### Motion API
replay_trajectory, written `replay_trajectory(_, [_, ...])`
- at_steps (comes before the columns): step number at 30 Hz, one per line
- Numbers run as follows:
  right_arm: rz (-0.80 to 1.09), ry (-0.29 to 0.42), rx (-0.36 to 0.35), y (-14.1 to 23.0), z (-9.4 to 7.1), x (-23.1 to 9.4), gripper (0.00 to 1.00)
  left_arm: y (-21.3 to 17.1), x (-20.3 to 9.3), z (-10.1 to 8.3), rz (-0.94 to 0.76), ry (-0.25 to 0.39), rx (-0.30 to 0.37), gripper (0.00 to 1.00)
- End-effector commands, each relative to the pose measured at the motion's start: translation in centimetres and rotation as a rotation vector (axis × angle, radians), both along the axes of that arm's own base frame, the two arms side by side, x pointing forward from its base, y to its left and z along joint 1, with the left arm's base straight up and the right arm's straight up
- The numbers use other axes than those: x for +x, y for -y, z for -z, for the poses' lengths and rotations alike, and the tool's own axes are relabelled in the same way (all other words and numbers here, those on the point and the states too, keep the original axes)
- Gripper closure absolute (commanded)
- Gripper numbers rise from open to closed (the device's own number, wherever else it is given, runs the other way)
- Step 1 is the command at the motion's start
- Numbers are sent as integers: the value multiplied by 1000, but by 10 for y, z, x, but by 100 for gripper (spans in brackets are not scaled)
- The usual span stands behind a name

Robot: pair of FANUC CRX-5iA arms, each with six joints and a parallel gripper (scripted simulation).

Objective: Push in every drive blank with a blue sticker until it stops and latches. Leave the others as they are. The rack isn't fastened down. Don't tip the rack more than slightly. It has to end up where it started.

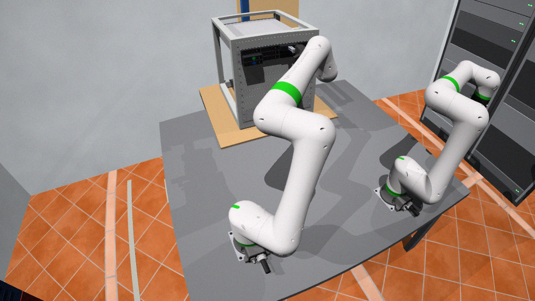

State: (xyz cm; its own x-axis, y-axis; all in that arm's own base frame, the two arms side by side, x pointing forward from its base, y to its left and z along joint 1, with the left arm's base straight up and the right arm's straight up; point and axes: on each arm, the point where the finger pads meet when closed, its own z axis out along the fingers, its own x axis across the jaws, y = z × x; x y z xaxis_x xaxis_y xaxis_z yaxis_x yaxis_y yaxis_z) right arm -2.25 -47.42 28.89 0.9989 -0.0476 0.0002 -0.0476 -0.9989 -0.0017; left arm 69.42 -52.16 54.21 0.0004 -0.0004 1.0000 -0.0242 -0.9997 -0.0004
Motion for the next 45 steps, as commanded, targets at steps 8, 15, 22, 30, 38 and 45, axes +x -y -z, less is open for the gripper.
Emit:
replay_trajectory(8, [0, 0, -2, 0, -1, 0, 0, 0, 8, -2, 0, 2, -2, 100])
replay_trajectory(15, [0, 0, -2, 0, -1, 0, 0, 0, 8, -2, 0, 2, -2, 100])
replay_trajectory(22, [0, 0, -2, 0, -1, 0, 0, 0, 11, -2, 0, 2, -2, 100])
replay_trajectory(30, [0, 0, -2, 0, -1, 0, 0, 0, 11, -2, 0, 2, -2, 100])
replay_trajectory(38, [0, 0, -2, 0, -1, 0, 0, 0, 14, -2, 0, 2, -2, 100])
replay_trajectory(45, [0, 0, -2, 0, -1, 0, 0, 0, 14, -2, 0, 2, -2, 100])
